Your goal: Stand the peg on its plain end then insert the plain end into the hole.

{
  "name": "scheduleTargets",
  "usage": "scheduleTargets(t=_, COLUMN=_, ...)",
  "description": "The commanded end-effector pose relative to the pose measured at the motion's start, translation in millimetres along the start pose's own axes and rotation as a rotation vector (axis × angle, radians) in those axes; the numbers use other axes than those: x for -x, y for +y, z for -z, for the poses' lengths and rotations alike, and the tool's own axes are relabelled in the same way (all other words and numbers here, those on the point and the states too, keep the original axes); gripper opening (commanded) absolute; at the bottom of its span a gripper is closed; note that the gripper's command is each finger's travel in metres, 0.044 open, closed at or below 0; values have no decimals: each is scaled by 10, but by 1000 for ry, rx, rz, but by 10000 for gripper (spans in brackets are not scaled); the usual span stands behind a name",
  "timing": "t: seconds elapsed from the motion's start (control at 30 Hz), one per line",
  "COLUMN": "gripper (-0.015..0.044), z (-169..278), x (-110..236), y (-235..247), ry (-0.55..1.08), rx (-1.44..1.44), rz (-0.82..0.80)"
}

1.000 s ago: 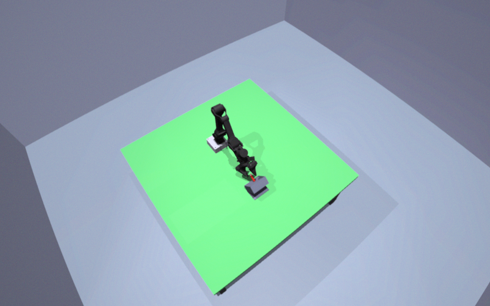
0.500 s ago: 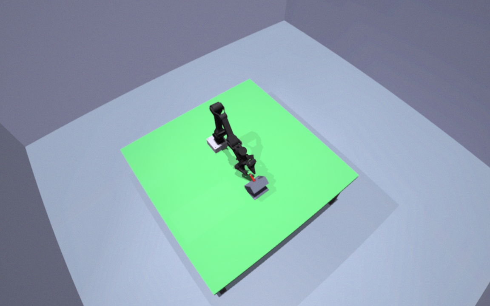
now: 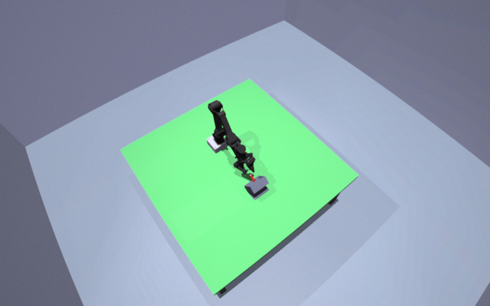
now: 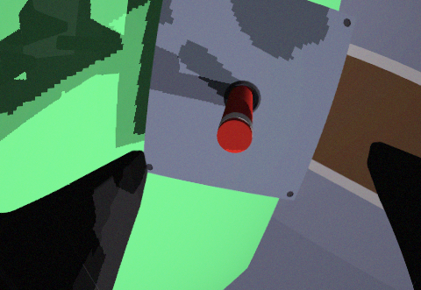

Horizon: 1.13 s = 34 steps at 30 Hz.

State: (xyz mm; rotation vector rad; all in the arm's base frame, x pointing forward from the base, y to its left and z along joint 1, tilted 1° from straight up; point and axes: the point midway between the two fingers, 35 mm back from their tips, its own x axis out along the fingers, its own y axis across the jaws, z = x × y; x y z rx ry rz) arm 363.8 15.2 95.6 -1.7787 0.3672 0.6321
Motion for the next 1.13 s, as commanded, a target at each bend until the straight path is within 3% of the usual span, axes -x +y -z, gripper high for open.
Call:
scheduleTargets(t=0.0, gripper=440, z=1, x=55, y=-21, ry=-1, rx=4, rz=7)
scheduleTargets(t=1.1, gripper=440, z=6, x=362, y=-10, ry=0, rx=3, rz=4)
